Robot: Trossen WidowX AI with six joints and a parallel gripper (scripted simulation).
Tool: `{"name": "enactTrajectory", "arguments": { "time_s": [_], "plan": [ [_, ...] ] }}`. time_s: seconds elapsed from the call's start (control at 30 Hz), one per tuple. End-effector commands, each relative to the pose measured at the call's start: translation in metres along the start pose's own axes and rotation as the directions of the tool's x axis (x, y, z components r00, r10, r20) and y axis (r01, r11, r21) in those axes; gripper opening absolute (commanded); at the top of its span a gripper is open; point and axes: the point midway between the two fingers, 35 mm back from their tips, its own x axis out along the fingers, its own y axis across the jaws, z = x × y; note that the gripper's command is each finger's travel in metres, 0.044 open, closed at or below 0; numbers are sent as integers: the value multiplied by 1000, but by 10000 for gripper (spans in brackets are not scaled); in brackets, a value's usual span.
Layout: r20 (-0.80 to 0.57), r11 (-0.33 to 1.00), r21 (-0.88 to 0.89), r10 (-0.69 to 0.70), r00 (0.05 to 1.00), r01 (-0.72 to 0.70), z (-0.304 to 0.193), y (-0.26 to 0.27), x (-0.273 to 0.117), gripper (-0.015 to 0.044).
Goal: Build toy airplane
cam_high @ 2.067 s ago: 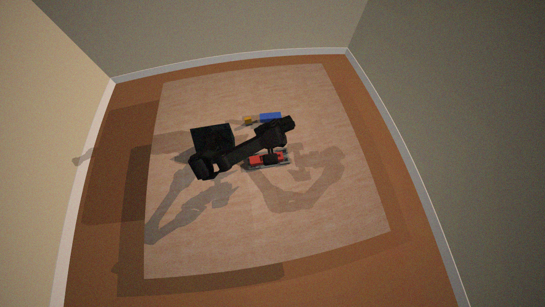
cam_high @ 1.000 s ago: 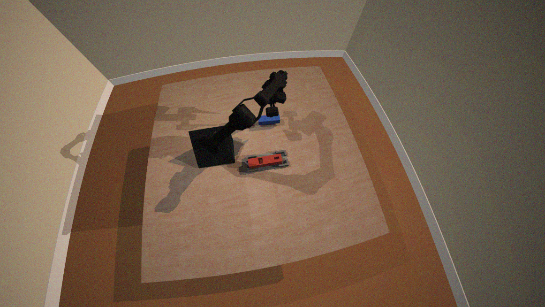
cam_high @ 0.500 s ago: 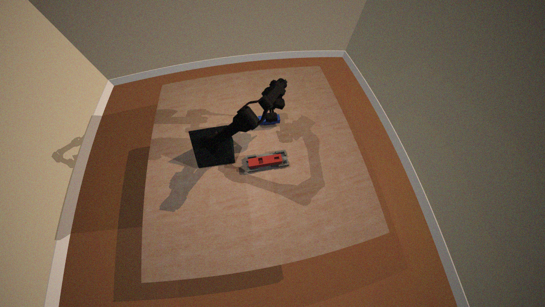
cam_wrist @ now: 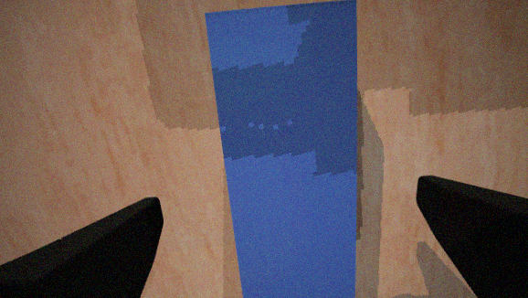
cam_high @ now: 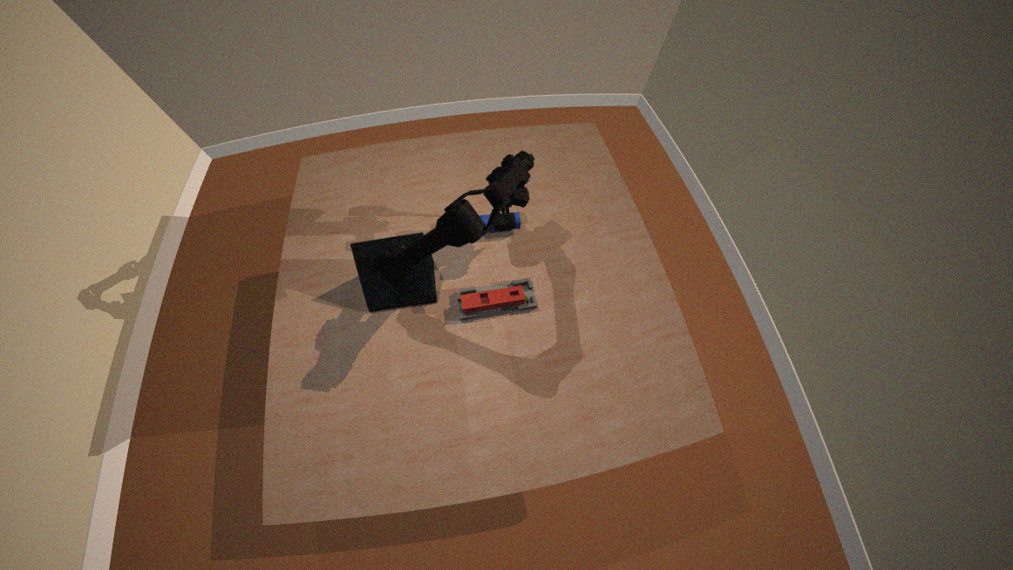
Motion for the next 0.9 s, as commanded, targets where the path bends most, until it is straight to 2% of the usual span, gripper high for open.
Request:
{"name": "enactTrajectory", "arguments": {
  "time_s": [0.0,0.43,0.73,0.87],
  "plan": [
    [-8,1000,-12,-14,1000,14,-3,-1,12,440],
    [-8,1000,-12,-16,1000,16,-4,-2,28,440],
    [-8,1000,-12,-16,1000,16,-4,-2,28,204],
    [-8,1000,-12,-16,1000,16,-4,-2,28,177]
  ]
}}
